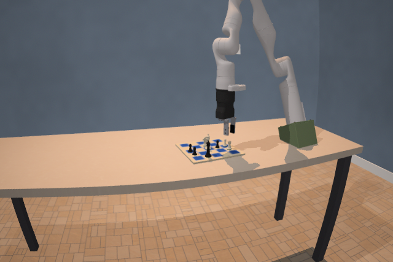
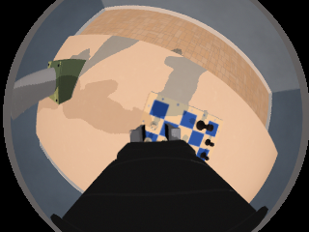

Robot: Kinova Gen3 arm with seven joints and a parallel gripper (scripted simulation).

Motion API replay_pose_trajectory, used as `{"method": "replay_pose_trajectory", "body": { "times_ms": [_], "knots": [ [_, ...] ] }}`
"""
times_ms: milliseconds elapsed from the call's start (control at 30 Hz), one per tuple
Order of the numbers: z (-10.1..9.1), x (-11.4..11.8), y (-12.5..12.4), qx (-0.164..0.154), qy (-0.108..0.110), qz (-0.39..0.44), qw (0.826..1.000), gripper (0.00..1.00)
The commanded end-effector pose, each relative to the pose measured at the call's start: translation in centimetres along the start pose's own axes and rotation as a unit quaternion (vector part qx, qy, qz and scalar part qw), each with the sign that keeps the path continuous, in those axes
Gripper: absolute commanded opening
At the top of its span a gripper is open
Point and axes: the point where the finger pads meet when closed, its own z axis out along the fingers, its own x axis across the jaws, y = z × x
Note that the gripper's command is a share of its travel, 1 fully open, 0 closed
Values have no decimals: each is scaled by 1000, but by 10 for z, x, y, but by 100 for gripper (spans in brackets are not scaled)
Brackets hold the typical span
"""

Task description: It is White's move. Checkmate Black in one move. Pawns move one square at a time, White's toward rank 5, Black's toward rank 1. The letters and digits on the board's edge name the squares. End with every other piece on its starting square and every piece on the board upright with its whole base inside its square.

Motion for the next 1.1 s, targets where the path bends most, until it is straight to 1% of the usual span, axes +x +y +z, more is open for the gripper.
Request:
{"method": "replay_pose_trajectory", "body": {
  "times_ms": [0,167,533,1067],
  "knots": [
    [6,-2,0,-1,-4,0,1000,73],
    [13,-3,0,-1,-4,0,1000,73],
    [21,-3,0,-1,-4,0,1000,73],
    [23,-3,0,-1,-4,0,1000,73]
  ]
}}
